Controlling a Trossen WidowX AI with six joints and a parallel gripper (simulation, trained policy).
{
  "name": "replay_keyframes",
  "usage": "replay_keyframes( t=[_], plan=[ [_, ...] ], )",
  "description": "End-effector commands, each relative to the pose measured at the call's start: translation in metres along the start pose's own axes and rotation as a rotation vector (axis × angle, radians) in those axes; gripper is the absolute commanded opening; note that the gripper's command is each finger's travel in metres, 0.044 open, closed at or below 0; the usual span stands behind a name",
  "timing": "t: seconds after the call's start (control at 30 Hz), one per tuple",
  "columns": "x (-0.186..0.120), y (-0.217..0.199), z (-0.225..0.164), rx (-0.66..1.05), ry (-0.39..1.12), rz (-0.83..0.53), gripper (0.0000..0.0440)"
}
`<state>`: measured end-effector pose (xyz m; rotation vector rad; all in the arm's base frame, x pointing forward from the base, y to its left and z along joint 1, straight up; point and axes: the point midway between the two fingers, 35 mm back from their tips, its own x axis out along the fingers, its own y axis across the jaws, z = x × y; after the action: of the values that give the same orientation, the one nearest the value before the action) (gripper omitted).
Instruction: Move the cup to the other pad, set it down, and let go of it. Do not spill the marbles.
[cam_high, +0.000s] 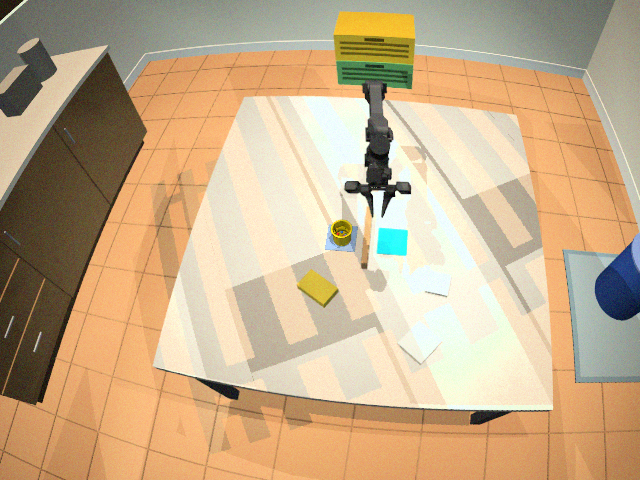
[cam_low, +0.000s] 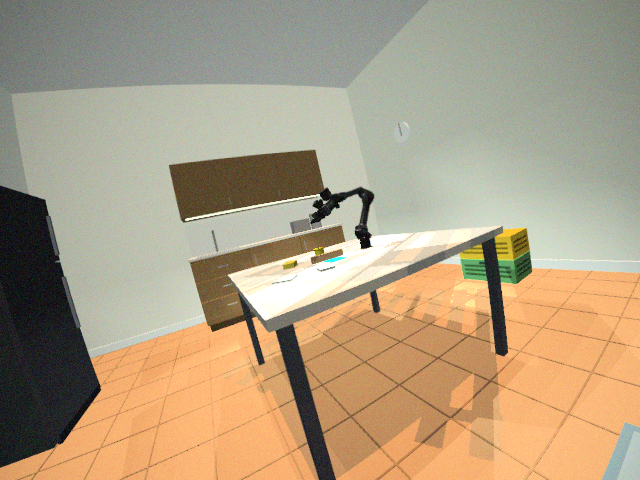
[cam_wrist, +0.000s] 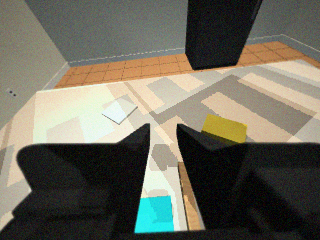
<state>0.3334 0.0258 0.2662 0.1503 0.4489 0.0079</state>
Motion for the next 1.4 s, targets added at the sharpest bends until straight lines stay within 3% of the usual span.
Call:
replay_keyframes(
  t=[0.0, 0.57, 1.37],
  plan=[
    [0.002, 0.003, 0.000, 0.017, 0.043, -0.004, 0.0118],
    [0.011, 0.010, -0.020, 0.054, 0.304, -0.048, 0.0102],
    [0.014, -0.005, -0.049, -0.003, 0.667, -0.150, 0.0133]
  ],
)
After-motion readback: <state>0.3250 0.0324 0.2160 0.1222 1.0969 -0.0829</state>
